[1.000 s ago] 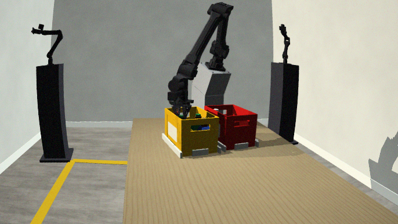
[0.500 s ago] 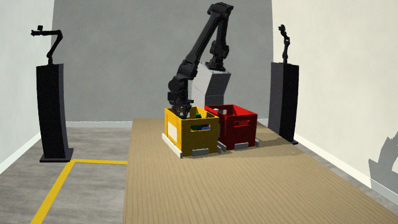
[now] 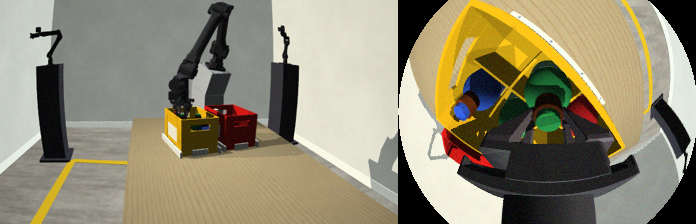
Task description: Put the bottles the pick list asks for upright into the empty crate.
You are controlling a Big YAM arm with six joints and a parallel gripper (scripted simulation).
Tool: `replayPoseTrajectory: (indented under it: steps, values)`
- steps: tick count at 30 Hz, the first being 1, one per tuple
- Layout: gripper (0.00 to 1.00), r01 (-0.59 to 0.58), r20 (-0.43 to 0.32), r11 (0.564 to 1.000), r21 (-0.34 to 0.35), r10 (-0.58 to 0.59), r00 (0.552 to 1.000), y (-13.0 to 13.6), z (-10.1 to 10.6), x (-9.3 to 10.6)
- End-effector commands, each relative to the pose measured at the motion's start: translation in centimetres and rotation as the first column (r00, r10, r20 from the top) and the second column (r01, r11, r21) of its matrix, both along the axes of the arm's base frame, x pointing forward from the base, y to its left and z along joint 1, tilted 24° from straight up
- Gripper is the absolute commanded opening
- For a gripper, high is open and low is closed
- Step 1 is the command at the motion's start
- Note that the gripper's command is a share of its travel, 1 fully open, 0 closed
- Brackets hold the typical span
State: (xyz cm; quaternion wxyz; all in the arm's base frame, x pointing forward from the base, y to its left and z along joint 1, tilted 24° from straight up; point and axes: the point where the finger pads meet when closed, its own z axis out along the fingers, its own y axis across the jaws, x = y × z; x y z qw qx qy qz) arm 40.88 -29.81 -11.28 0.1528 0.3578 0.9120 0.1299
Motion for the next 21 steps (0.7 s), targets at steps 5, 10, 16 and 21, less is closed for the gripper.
replayPoseTrajectory:
  steps: [5,10,16,21]
  values:
    - [0.00,0.019,0.032,1.000,-0.023,-0.018,0.999,-1.7,3.9,-0.7]
    - [0.00,0.019,0.032,1.000,-0.024,-0.018,0.999,-1.8,4.7,-1.1]
    - [0.00,0.019,0.033,1.000,-0.025,-0.018,0.999,-1.9,5.6,-1.4]
    - [0.00,0.019,0.037,0.999,-0.029,-0.018,0.999,-2.2,6.2,-1.4]
